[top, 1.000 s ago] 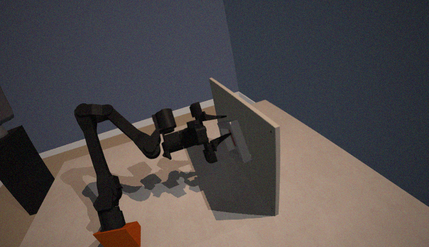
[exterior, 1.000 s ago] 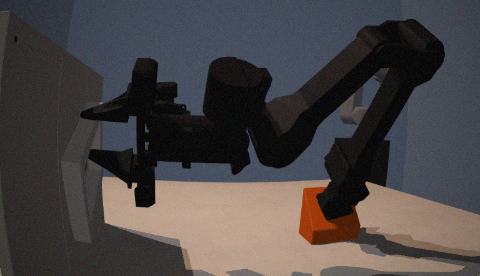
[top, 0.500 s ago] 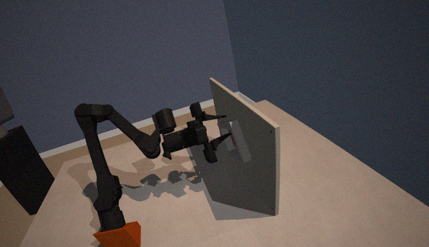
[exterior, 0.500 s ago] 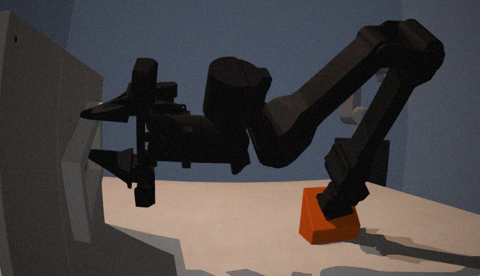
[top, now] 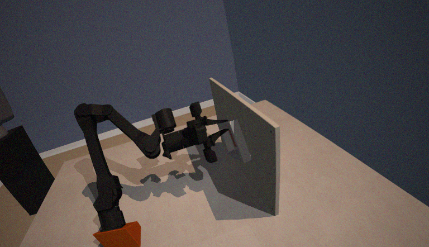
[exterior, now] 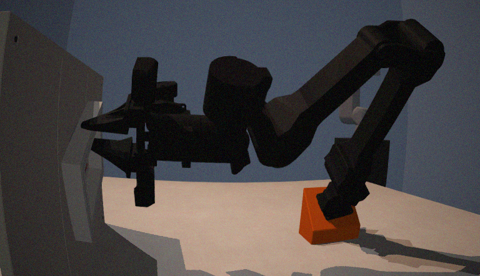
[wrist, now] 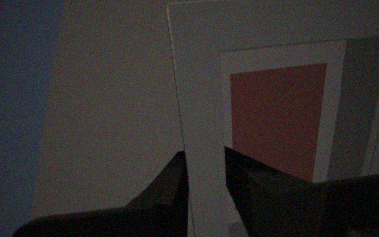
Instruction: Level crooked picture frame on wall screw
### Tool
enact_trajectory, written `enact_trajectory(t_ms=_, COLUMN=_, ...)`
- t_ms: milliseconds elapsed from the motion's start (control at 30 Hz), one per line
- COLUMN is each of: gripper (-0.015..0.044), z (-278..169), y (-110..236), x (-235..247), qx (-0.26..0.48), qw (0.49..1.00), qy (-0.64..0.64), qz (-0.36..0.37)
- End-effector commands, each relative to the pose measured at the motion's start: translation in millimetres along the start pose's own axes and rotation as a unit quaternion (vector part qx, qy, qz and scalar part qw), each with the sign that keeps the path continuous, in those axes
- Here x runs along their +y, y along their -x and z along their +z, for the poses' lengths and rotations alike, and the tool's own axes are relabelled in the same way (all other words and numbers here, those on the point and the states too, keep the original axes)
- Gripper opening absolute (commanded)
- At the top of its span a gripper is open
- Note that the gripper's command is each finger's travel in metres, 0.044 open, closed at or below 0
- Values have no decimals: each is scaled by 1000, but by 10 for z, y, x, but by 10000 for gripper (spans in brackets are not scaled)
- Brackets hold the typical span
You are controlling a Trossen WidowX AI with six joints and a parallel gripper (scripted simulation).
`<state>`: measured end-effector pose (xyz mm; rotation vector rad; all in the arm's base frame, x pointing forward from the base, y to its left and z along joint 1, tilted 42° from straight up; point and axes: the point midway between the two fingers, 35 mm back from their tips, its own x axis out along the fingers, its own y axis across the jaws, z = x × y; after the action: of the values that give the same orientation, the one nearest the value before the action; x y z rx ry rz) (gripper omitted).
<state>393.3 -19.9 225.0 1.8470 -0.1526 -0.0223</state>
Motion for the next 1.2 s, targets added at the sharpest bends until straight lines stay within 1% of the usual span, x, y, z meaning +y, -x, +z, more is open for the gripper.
enact_trajectory(t_ms=0, gripper=49, z=-6, y=-1, x=-4, qx=2, qw=1000, qy=-1, qz=-1)
enact_trajectory(t_ms=67, gripper=0, z=-6, y=-1, x=-4, qx=2, qw=1000, qy=-1, qz=-1)
enact_trajectory(t_ms=1167, gripper=0, z=1, y=-1, x=47, qx=2, qw=1000, qy=-1, qz=-1)
